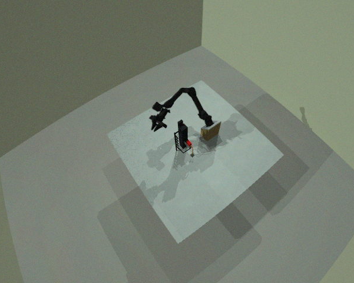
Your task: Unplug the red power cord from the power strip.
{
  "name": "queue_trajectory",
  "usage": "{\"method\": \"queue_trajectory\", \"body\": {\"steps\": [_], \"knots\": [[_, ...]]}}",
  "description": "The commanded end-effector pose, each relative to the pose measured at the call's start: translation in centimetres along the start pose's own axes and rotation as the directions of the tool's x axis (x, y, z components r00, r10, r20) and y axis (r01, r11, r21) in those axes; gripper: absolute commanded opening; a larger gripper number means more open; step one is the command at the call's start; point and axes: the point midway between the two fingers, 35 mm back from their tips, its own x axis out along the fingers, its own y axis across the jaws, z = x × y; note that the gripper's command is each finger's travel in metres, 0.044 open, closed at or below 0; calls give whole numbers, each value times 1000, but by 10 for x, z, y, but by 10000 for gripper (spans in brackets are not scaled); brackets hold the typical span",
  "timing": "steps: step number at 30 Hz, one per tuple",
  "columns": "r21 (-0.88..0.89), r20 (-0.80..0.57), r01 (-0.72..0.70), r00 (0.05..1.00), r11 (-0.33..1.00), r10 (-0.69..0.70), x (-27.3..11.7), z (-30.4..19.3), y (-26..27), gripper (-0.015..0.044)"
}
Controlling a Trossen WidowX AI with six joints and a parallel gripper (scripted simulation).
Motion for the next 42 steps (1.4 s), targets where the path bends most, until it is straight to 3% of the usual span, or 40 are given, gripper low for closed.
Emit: {"method": "queue_trajectory", "body": {"steps": [1, 11, 19, 26, 31, 42], "knots": [[-48, -101, -98, 991, 994, 93, 13, -9, 59, 160], [-263, -370, -329, 903, 907, 220, 12, -52, 198, 160], [-479, -620, -517, 772, 710, 143, -1, -122, 257, 160], [-554, -813, -728, 577, 404, -77, -20, -199, 266, 160], [-488, -856, -859, 436, 156, -278, -38, -239, 256, 160], [-483, -856, -863, 431, 146, -285, -39, -240, 255, 160]]}}
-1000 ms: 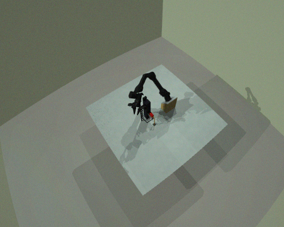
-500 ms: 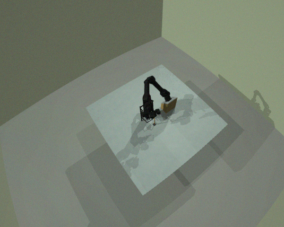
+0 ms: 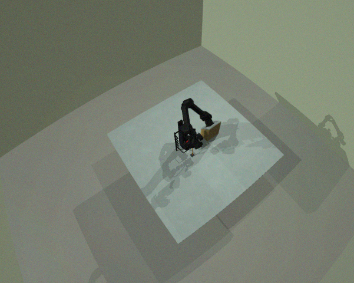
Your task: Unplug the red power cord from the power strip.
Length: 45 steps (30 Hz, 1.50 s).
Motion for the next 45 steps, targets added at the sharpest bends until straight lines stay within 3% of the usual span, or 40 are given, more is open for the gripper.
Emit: {"method": "queue_trajectory", "body": {"steps": [1, 41, 45], "knots": [[-11, -8, 0, 1000, 1000, 0, 0, -2, 0, 160], [-12, -11, -1, 1000, 1000, 1, 12, -41, 0, 160], [-8, -8, -2, 1000, 1000, 2, 10, -41, 0, 55]]}}
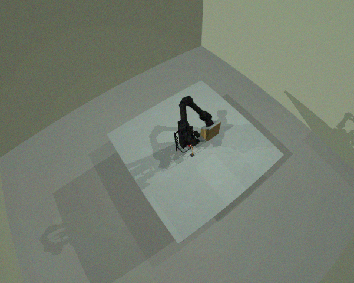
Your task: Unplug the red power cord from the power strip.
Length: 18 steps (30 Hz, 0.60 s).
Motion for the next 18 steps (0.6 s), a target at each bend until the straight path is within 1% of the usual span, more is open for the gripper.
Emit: {"method": "queue_trajectory", "body": {"steps": [1, 8, 18], "knots": [[0, 0, 0, 1000, 1000, 0, 0, 0, 0, 48], [0, 0, 0, 1000, 1000, 0, 0, 0, 0, 2], [0, 2, 1, 1000, 1000, -1, -1, 12, -1, 0]]}}
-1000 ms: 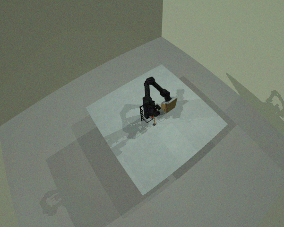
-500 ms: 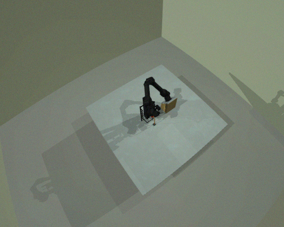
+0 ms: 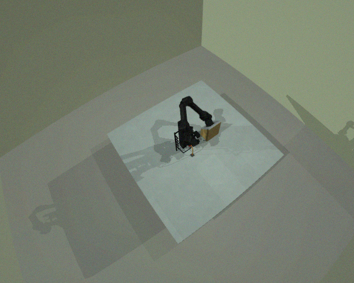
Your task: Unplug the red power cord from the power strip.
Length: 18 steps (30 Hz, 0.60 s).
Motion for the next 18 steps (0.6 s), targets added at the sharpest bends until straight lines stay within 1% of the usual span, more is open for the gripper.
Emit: {"method": "queue_trajectory", "body": {"steps": [1, 18], "knots": [[1, 17, 5, 1000, 1000, -5, -2, 12, -1, 0], [0, 19, 6, 1000, 1000, -6, -6, 40, -2, 0]]}}
